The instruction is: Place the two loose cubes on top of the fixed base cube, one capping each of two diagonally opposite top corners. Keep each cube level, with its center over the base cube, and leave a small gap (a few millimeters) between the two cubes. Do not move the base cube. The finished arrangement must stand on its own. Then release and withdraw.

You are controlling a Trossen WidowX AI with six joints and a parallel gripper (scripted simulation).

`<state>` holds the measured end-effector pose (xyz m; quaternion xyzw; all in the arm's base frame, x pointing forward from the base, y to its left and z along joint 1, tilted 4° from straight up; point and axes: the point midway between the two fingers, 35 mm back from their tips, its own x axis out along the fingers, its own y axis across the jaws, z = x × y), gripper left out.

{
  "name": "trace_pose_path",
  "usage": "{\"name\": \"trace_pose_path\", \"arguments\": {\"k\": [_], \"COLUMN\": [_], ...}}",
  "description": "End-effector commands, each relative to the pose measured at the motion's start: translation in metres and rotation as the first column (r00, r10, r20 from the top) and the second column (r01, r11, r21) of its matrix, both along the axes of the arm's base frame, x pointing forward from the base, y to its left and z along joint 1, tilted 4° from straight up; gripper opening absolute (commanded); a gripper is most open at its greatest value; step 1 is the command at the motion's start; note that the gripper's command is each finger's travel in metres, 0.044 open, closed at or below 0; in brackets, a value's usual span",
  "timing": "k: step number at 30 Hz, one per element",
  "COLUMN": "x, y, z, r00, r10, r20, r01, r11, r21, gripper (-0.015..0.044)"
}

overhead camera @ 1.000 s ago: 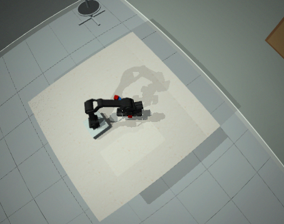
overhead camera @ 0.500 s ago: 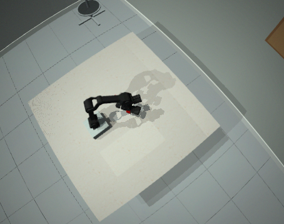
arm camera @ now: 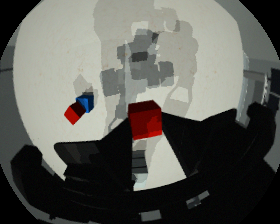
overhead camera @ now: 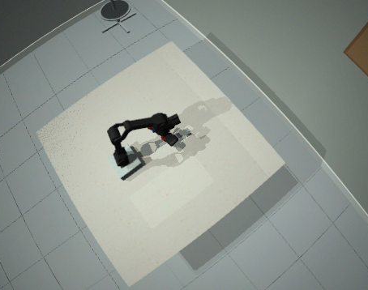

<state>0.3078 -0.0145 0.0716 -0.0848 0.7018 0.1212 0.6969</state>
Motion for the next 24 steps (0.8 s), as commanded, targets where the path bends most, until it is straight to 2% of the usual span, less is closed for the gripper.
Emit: {"name": "trace_pose_path", "arguments": {"k": [1,12,24], "x": [0.002,0.002,-0.002], "y": [0.013,0.044,0.078], "z": [0.0,0.0,0.0], "r00": [0.994,0.924,0.764], "r10": [-0.11,-0.382,-0.644], "r20": [-0.002,-0.017,-0.034], "r01": [0.11,0.383,0.644], "r11": [0.994,0.924,0.765], "r21": [0.004,0.0,-0.009], "gripper": [0.0105,0.0105,0.0105]}}
